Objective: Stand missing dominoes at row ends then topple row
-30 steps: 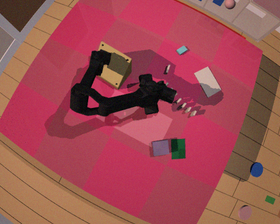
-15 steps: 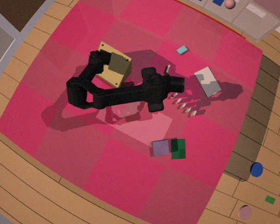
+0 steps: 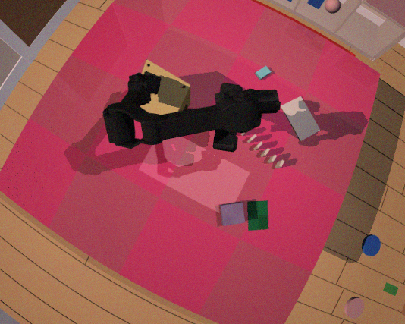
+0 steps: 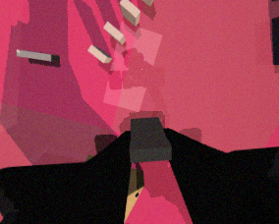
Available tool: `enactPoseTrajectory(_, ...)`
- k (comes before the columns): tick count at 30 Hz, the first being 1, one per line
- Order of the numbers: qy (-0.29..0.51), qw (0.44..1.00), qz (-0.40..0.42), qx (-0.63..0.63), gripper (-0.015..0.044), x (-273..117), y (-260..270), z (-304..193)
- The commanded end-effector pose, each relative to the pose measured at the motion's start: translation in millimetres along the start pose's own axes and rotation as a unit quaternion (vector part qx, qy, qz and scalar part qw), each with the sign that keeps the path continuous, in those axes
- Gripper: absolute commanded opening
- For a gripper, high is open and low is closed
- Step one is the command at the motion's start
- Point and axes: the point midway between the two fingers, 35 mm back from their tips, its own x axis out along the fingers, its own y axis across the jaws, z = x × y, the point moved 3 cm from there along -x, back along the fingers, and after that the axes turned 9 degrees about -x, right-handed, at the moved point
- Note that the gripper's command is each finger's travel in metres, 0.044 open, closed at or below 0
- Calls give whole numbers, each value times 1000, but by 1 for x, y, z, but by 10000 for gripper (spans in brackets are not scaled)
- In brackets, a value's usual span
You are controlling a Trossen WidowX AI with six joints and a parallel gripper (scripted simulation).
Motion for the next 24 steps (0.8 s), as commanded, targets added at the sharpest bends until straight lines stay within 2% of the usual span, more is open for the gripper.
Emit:
enactPoseTrajectory(1, -1, 983, 3, 186, 107, -2, 34, 29)
enactPoseTrajectory(6, 0, 936, 2, 353, 107, 0, 67, 51)
enactPoseTrajectory(24, -1, 934, 4, 357, 107, 7, 69, 54)
